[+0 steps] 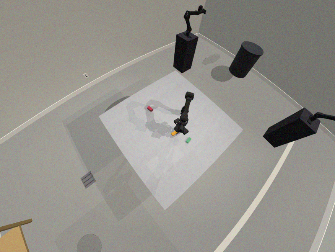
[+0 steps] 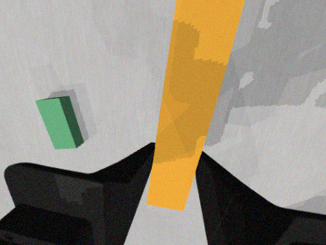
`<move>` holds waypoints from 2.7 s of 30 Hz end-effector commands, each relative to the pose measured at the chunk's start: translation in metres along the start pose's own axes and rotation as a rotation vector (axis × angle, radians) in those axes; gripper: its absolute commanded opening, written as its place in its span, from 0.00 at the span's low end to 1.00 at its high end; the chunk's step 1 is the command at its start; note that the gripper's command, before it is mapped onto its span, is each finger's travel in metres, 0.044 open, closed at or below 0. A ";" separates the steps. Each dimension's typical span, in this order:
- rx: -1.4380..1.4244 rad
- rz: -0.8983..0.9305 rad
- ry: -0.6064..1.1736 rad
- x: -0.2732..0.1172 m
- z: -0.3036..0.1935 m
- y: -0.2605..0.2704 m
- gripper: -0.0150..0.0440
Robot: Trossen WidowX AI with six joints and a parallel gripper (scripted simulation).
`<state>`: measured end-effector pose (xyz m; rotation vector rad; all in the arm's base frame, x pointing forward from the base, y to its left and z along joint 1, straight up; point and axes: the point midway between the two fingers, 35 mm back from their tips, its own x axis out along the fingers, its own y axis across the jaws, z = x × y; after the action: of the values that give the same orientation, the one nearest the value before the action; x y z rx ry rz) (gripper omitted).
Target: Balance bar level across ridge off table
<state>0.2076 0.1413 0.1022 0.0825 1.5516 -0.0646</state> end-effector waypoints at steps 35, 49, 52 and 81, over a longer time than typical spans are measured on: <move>0.000 0.000 0.000 0.000 0.000 0.000 0.55; 0.000 0.000 0.000 0.000 0.000 0.000 0.61; 0.000 0.000 0.000 0.000 0.000 0.000 0.75; 0.000 0.000 0.000 -0.100 0.000 0.000 1.00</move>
<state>0.2061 0.1402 0.1996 0.0823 1.5517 -0.0648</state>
